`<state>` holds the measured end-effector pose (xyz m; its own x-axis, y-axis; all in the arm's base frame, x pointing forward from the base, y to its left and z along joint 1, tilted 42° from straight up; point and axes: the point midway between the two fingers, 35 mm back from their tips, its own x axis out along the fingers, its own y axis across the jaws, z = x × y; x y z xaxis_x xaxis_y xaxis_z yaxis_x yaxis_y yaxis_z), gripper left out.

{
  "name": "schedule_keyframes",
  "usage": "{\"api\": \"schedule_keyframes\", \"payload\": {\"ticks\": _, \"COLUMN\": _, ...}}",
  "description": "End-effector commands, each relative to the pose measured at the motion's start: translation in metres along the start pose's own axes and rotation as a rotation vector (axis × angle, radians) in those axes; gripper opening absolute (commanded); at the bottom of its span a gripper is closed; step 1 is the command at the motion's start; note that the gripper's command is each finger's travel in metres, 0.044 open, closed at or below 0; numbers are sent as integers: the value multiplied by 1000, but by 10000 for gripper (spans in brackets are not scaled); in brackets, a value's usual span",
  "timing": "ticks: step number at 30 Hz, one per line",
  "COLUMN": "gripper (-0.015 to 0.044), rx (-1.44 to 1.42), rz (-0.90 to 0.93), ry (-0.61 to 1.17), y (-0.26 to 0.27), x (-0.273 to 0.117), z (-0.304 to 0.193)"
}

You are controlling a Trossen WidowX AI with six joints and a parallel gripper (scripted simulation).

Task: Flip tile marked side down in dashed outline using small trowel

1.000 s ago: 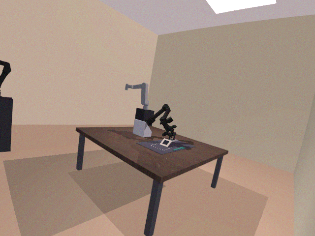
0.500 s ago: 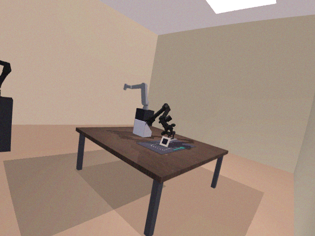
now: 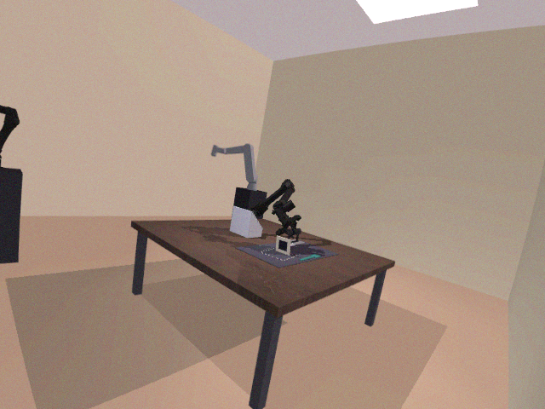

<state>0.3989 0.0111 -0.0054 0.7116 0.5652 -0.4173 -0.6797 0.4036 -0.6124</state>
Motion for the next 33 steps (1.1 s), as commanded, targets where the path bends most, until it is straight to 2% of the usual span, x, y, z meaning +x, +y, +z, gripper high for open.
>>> {"api": "schedule_keyframes", "payload": {"ticks": 1, "gripper": 0, "rx": -16, "rz": -16, "ry": -3, "y": -6, "x": -1, "z": -1}}
{"api": "schedule_keyframes", "payload": {"ticks": 19, "gripper": 0, "rx": -14, "rz": -16, "ry": -3, "y": -27, "x": -20, "z": 57}}
{"api": "schedule_keyframes", "payload": {"ticks": 33, "gripper": 0, "rx": -14, "rz": -16, "ry": -4, "y": -27, "x": -21, "z": 59}}
